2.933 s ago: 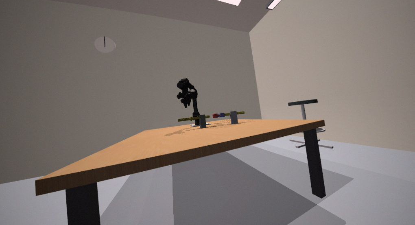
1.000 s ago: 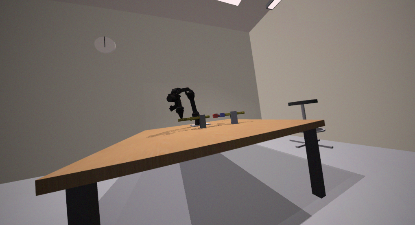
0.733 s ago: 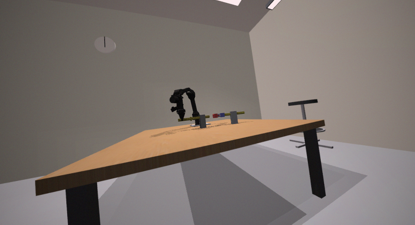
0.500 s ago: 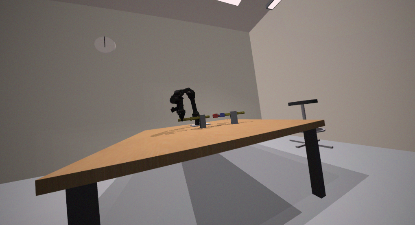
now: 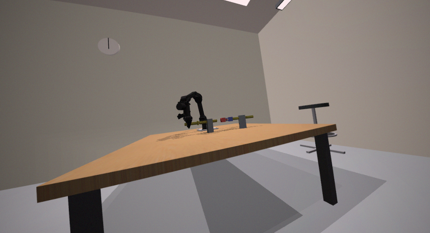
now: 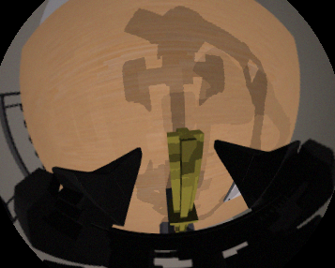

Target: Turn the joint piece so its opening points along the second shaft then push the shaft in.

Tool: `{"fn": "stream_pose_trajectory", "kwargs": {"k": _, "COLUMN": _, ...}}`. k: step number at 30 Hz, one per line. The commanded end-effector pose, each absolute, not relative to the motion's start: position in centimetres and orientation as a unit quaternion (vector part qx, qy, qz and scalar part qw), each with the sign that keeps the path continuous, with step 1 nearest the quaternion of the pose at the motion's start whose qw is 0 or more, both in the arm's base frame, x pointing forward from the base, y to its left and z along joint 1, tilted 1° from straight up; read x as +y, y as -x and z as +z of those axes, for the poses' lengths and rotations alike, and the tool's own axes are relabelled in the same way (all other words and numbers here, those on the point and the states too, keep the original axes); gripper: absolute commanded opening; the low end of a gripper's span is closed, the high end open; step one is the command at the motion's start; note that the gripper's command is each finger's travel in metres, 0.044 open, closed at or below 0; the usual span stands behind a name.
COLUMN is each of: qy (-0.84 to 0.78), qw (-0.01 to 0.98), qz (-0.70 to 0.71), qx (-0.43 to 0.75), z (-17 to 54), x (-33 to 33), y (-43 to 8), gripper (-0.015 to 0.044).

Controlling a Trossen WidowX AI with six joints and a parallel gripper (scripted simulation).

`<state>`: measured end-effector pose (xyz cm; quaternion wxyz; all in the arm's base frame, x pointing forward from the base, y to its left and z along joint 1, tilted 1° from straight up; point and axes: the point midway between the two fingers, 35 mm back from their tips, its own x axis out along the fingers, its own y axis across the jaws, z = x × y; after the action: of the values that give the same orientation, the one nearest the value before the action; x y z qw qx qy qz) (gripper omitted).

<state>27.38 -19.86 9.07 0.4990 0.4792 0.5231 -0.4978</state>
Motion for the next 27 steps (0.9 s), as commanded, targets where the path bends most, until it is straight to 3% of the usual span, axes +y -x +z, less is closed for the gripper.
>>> {"fn": "stream_pose_trajectory", "kwargs": {"k": 1, "qy": -0.479, "qw": 0.499, "qz": -0.5, "qx": 0.521, "z": 8.87, "x": -19.93, "y": -27.36, "gripper": 0.0387}}
{"fn": "stream_pose_trajectory", "kwargs": {"k": 12, "qy": -0.479, "qw": 0.499, "qz": -0.5, "qx": 0.521, "z": 8.87, "x": -19.93, "y": -27.36, "gripper": 0.0102}}
{"fn": "stream_pose_trajectory", "kwargs": {"k": 23, "qy": -0.479, "qw": 0.499, "qz": -0.5, "qx": 0.521, "z": 8.87, "x": -19.93, "y": -27.36, "gripper": 0.0102}}
{"fn": "stream_pose_trajectory", "kwargs": {"k": 27, "qy": -0.479, "qw": 0.499, "qz": -0.5, "qx": 0.521, "z": 8.87, "x": -19.93, "y": -27.36, "gripper": 0.0067}}
